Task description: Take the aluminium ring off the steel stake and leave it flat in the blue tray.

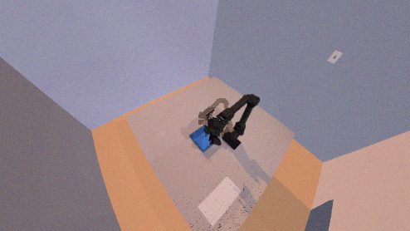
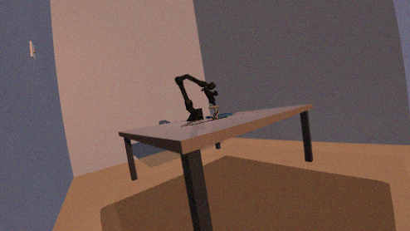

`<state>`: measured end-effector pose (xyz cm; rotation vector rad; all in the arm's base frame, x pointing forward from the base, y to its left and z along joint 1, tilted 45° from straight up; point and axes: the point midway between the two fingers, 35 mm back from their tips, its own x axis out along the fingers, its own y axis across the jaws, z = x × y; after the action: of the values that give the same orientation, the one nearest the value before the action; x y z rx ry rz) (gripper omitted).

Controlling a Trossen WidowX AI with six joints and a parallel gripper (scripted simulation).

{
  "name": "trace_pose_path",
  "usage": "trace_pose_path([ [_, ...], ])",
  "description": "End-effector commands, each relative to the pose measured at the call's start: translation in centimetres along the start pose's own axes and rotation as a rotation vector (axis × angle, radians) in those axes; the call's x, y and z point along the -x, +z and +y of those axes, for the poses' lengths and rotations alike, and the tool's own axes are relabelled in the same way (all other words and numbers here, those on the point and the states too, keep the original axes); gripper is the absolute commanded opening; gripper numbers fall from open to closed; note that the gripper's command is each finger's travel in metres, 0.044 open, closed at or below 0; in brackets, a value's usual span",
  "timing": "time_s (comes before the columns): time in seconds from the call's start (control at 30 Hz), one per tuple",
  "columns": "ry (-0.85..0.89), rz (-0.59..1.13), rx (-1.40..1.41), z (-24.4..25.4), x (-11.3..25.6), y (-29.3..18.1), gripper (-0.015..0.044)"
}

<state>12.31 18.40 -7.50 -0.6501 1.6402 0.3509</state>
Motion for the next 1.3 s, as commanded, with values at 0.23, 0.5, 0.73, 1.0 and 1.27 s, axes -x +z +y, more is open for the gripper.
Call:
trace_pose_path([
  [0.23, -0.177, -0.147, -0.166, -7.8, 1.1, 0.9, 0.0200],
  [0.5, -0.339, -0.229, -0.313, -13.8, 2.1, 0.1, 0.0200],
  [0.73, -0.507, -0.277, -0.456, -18.9, 3.2, -2.0, 0.0200],
  [1.0, -0.708, -0.295, -0.622, -23.8, 4.6, -5.7, 0.0200],
  [1.27, -0.724, -0.294, -0.636, -24.3, 4.5, -6.0, 0.0200],
])
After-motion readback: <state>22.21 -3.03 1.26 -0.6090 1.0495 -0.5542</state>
